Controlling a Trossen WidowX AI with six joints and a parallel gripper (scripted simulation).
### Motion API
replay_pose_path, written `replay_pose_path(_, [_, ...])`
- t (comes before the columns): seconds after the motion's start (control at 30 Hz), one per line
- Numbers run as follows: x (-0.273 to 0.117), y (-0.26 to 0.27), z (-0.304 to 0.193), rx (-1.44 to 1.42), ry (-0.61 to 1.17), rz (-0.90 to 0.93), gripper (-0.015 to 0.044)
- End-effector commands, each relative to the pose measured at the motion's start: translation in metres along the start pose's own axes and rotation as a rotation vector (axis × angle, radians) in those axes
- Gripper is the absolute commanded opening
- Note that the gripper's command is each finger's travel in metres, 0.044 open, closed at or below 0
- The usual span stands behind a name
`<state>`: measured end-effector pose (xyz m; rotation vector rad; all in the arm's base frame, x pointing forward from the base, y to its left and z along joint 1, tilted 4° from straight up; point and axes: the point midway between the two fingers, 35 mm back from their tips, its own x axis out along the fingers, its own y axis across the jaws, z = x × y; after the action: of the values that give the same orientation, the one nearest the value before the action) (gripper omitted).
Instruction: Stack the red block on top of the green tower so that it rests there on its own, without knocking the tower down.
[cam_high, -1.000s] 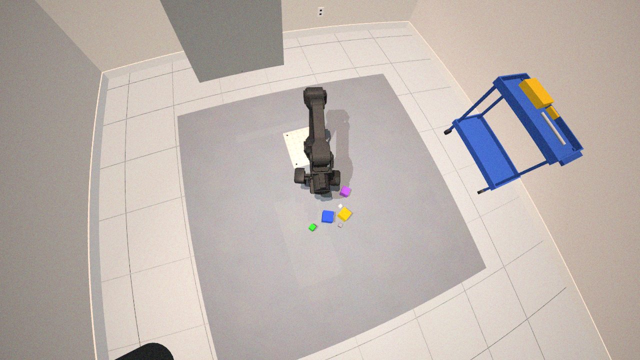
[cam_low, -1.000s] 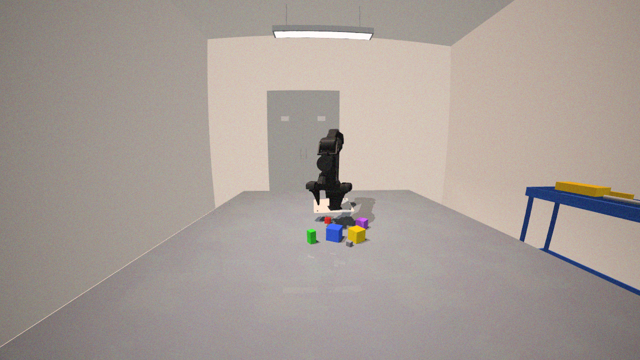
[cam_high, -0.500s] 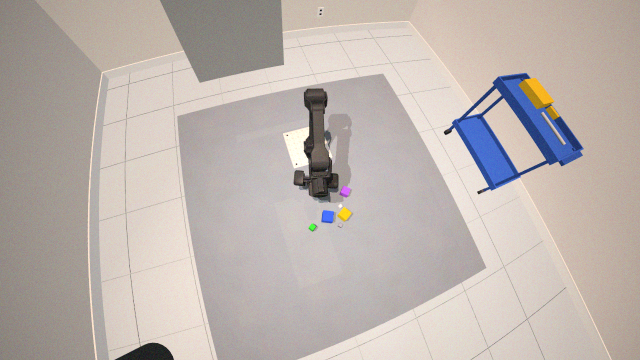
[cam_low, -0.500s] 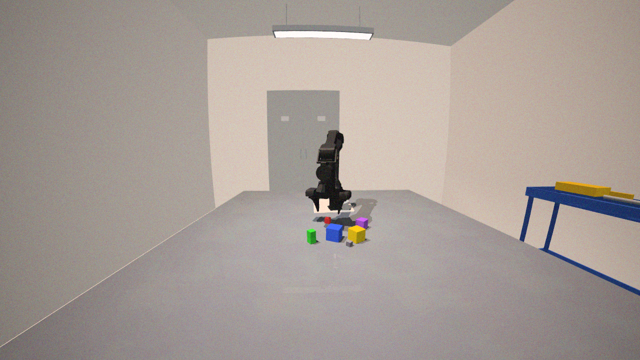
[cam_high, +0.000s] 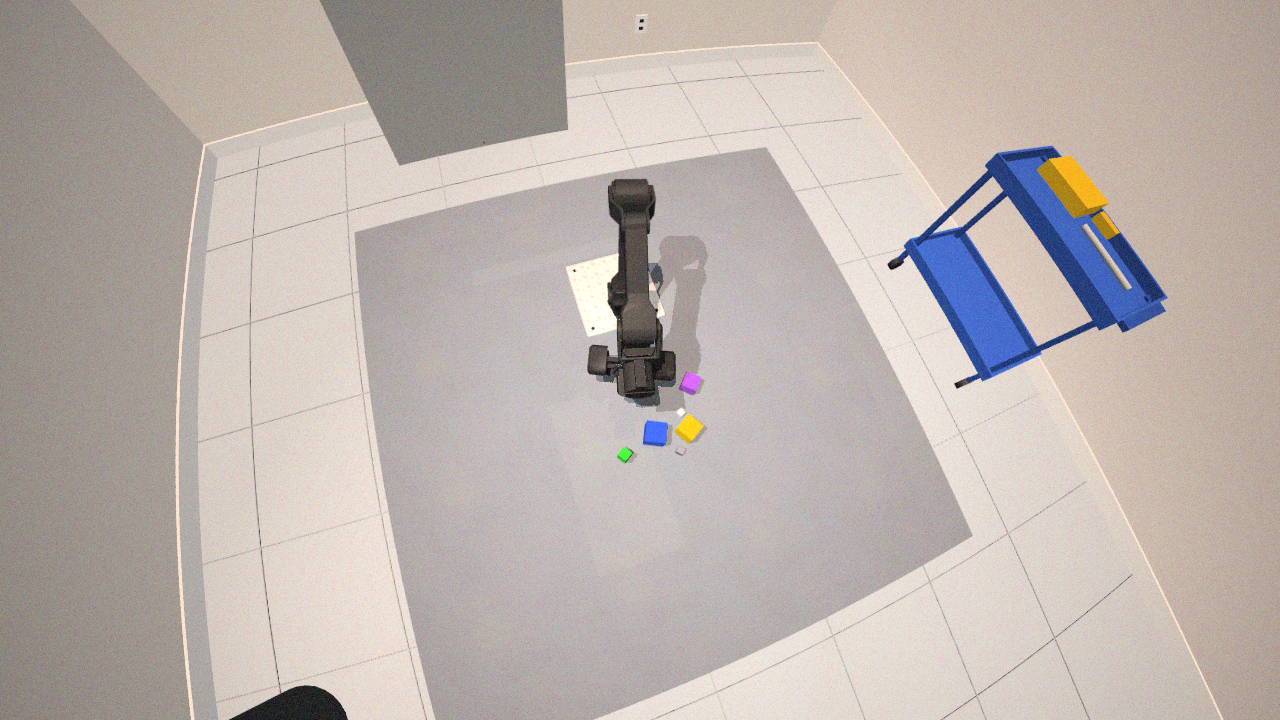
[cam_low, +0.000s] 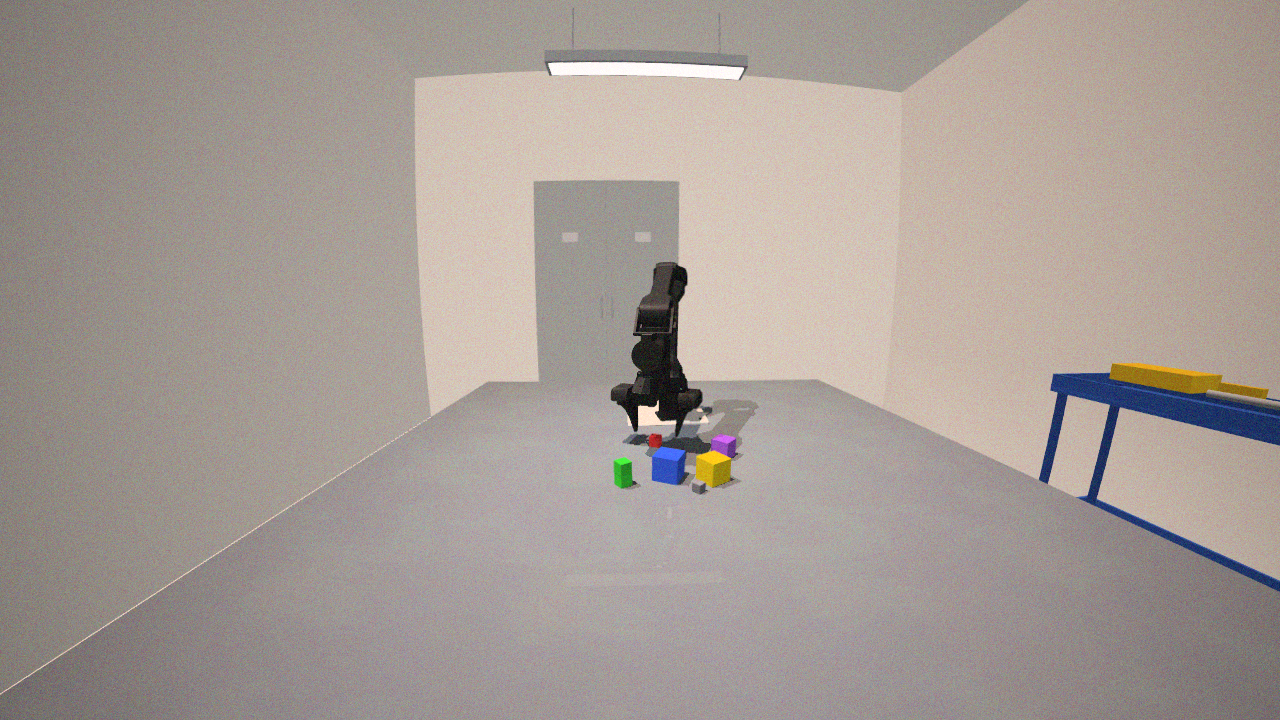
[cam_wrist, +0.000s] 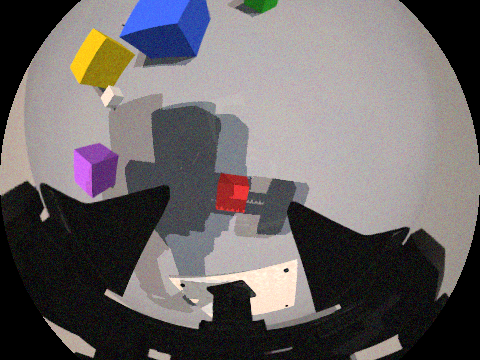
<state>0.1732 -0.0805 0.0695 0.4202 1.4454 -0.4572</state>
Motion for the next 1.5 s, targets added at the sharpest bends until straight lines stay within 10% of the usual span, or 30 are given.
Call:
replay_pose_path(0.0, [0.008, -0.001, 0.000, 0.000, 0.001, -0.006, 0.0440])
replay_pose_path(0.8, [0.021, -0.001, -0.001, 0.000, 0.001, -0.006, 0.0440])
replay_pose_path(1.27, [0.021, -0.001, -0.001, 0.000, 0.001, -0.006, 0.0072])
replay_pose_path(1.47, [0.021, -0.001, -0.001, 0.000, 0.001, -0.006, 0.0032])
